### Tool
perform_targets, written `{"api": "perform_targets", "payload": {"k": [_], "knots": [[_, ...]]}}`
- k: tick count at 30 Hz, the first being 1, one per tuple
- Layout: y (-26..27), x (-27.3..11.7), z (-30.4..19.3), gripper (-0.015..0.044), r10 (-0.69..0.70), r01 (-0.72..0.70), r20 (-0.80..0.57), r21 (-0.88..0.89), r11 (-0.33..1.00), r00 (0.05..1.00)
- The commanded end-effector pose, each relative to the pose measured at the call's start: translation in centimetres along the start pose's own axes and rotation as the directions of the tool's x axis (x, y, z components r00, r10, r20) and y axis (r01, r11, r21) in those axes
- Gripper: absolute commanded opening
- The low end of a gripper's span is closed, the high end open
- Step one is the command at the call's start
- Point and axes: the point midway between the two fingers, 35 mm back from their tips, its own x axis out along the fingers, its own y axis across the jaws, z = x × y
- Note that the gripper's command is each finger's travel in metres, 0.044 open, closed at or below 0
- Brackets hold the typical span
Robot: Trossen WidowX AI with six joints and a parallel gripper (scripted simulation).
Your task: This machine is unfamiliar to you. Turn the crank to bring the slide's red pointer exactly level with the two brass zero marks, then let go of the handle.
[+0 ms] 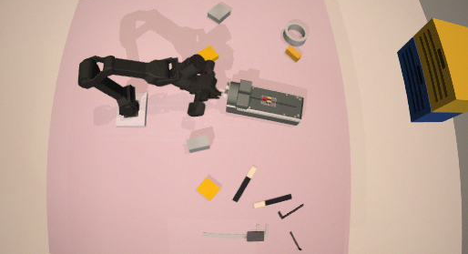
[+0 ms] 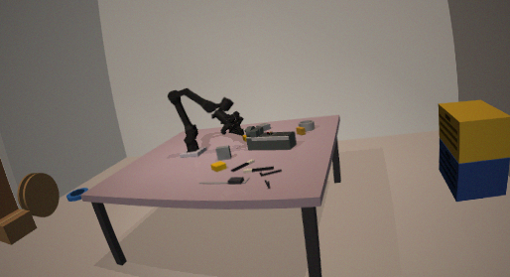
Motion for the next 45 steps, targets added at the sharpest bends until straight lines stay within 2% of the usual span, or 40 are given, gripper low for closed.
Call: {"api": "perform_targets", "payload": {"k": [1,45], "knots": [[-0.7,0.5,-0.5,0.0000,-0.019,0.019,-0.010,0.004,1.000,1.000],[-0.8,2.6,-2.5,0.0000,-0.019,0.019,-0.010,0.004,1.000,1.000]]}}
